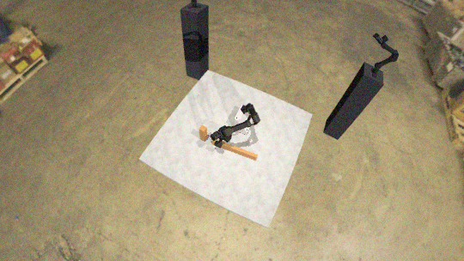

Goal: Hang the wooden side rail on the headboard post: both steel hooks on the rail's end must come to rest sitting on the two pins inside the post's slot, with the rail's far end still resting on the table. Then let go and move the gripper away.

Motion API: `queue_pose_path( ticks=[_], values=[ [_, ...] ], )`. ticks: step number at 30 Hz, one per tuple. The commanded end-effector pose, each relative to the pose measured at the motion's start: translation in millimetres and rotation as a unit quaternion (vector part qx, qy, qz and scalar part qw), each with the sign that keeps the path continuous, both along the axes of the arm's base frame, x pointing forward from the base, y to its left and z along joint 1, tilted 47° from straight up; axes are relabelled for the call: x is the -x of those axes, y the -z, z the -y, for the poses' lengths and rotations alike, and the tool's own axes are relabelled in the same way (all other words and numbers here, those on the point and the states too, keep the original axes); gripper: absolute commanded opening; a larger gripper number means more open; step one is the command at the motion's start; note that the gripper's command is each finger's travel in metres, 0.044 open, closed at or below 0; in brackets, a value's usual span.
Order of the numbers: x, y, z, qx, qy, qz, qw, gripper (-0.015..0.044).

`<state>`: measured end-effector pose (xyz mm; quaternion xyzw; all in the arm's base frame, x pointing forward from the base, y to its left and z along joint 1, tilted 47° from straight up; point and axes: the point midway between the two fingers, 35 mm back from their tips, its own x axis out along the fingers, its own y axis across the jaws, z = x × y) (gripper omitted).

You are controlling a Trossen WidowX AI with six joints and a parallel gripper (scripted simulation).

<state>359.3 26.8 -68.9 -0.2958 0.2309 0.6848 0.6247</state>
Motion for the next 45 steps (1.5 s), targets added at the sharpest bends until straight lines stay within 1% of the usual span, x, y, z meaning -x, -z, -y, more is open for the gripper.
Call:
queue_pose_path(
  ticks=[1, 33, 39, 45],
  values=[
    [1.9, 6.3, -8.0, -0.002, -0.002, -0.005, 1.000, 0.0440],
    [5.8, 41.3, -45.9, -0.004, -0.002, -0.004, 1.000, 0.0440],
    [6.2, 42.8, -47.6, -0.004, -0.002, -0.004, 1.000, 0.0440],
    [6.2, 42.8, -47.6, -0.004, -0.002, -0.004, 1.000, 0.0282]
  ],
)
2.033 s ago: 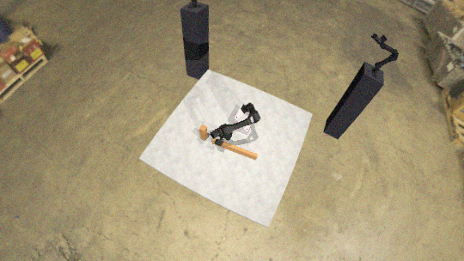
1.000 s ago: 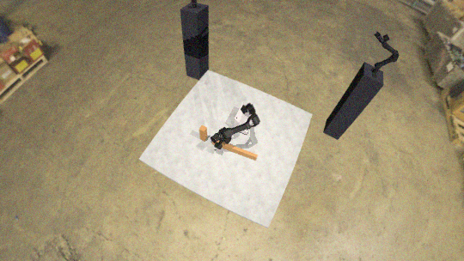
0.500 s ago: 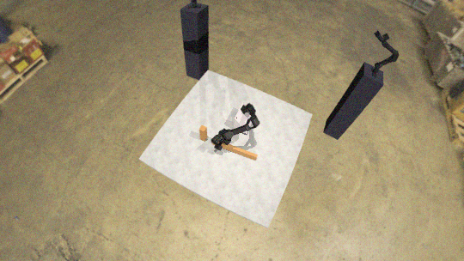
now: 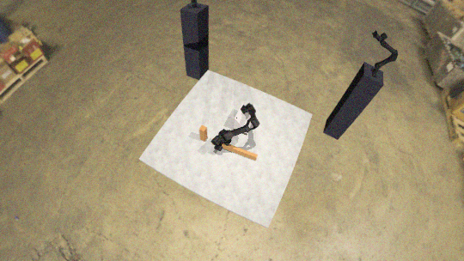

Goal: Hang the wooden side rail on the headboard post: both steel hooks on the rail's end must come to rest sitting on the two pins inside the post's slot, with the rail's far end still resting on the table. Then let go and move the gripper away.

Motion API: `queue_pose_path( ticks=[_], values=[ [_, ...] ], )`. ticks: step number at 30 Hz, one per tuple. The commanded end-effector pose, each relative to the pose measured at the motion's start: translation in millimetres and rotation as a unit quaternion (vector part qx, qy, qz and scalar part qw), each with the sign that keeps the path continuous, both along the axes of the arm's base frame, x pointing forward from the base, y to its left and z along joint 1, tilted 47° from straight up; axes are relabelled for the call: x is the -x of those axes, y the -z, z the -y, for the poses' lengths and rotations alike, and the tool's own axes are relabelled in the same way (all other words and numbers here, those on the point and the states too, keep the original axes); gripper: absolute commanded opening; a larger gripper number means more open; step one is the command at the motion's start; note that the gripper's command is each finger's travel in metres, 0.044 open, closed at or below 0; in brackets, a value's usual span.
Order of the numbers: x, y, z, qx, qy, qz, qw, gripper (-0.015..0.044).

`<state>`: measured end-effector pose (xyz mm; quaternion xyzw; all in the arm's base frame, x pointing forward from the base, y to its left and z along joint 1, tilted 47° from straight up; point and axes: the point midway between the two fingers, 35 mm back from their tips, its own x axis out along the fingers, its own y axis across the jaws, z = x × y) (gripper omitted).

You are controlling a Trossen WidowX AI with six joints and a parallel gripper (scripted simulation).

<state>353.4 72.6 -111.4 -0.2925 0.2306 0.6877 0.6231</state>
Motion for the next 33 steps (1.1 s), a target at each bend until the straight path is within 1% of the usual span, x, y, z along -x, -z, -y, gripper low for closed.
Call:
queue_pose_path(
  ticks=[1, 7, 12, 14, 15, 23, 32, 33],
  values=[
    [0.3, 0.3, -1.8, -0.002, 0.000, -0.001, 1.000, 0.0256],
    [0.3, 0.3, -1.8, -0.002, 0.000, -0.001, 1.000, 0.0099],
    [0.3, 0.3, -1.8, -0.002, 0.000, -0.001, 1.000, 0.0065],
    [0.3, 0.3, -1.8, -0.002, 0.000, -0.001, 1.000, 0.0013],
    [0.3, 0.3, -1.8, -0.002, 0.000, -0.001, 1.000, 0.0000],
    [0.1, -0.6, -0.9, -0.001, 0.003, -0.004, 1.000, 0.0000],
    [-0.2, -0.7, -1.0, 0.000, 0.028, -0.031, 0.999, 0.0000],
    [-0.5, -0.1, -0.5, 0.001, 0.014, -0.014, 1.000, 0.0000]
  ],
)
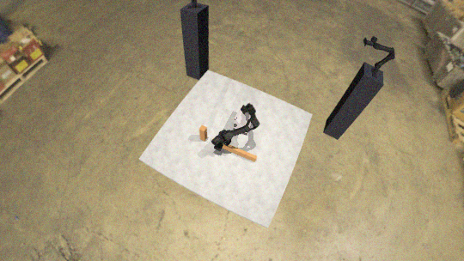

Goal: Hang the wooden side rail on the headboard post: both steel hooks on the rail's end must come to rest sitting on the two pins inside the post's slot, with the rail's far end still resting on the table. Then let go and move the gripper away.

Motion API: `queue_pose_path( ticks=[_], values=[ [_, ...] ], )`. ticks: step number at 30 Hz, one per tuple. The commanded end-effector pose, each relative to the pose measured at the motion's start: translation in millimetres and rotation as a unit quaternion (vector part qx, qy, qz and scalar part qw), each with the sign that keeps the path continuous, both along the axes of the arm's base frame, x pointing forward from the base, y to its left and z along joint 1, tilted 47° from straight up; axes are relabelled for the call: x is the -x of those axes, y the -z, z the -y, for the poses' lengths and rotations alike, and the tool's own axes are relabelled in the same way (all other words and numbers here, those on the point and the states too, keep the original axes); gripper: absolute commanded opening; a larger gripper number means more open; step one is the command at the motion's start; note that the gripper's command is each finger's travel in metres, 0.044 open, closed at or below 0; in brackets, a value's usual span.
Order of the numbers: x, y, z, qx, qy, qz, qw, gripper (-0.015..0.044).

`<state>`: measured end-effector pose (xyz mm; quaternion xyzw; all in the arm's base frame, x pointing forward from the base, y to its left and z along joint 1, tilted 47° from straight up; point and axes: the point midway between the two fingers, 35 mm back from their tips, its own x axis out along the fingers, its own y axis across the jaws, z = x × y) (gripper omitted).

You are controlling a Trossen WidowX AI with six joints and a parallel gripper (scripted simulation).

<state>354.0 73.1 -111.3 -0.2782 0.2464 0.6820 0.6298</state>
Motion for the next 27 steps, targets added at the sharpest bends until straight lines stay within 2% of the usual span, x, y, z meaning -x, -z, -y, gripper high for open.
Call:
queue_pose_path(
  ticks=[1, 27],
  values=[
    [0.1, 0.0, 0.0, 0.000, -0.002, 0.002, 1.000, 0.0000],
    [-0.1, -1.8, 1.9, 0.000, 0.017, -0.019, 1.000, 0.0000]
  ],
)
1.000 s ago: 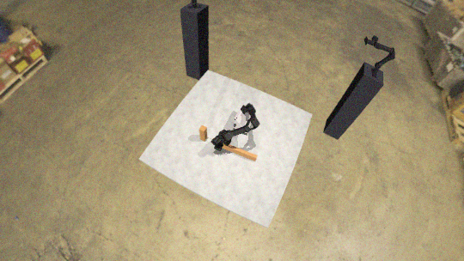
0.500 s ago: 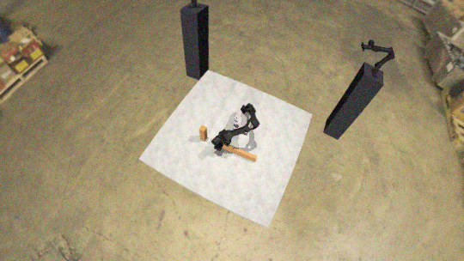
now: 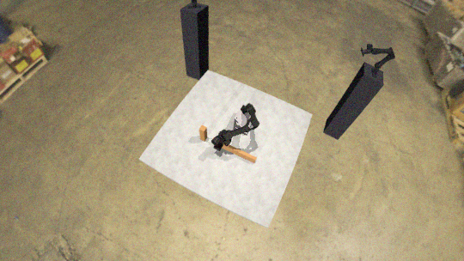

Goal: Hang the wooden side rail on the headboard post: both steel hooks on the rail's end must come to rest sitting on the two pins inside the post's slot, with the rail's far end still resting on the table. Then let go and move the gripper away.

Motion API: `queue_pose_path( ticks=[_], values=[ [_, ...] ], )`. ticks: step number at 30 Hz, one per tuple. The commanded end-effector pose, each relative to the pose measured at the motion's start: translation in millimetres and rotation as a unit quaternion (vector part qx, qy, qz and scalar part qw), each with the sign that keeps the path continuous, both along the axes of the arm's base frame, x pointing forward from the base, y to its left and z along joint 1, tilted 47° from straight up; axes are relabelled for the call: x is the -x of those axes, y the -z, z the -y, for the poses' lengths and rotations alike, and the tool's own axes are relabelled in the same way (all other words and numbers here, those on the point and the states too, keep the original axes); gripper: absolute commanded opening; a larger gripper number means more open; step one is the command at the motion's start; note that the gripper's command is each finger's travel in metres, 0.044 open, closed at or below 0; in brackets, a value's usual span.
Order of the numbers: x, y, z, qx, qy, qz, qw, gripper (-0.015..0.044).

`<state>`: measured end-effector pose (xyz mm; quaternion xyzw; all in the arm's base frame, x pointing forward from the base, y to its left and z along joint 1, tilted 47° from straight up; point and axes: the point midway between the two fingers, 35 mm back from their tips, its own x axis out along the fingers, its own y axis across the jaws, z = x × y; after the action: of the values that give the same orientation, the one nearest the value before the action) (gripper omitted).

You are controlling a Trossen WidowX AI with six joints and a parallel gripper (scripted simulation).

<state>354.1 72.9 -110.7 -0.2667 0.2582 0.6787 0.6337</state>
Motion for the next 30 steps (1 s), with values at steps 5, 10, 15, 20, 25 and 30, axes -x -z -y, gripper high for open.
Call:
queue_pose_path(
  ticks=[5, 10, 15, 20, 25, 30],
  values=[
    [0.0, -1.7, 2.4, -0.001, 0.006, -0.006, 1.000, 0.0000],
    [0.0, -2.3, 3.0, -0.001, 0.006, -0.006, 1.000, 0.0000],
    [-0.1, -2.9, 3.6, -0.001, 0.006, -0.006, 1.000, 0.0000],
    [-0.1, -3.4, 4.2, -0.001, 0.006, -0.006, 1.000, 0.0000],
    [-0.2, -4.0, 4.8, -0.001, 0.006, -0.006, 1.000, 0.0000],
    [-0.2, -4.6, 5.4, -0.001, 0.006, -0.006, 1.000, 0.0000]
  ],
)
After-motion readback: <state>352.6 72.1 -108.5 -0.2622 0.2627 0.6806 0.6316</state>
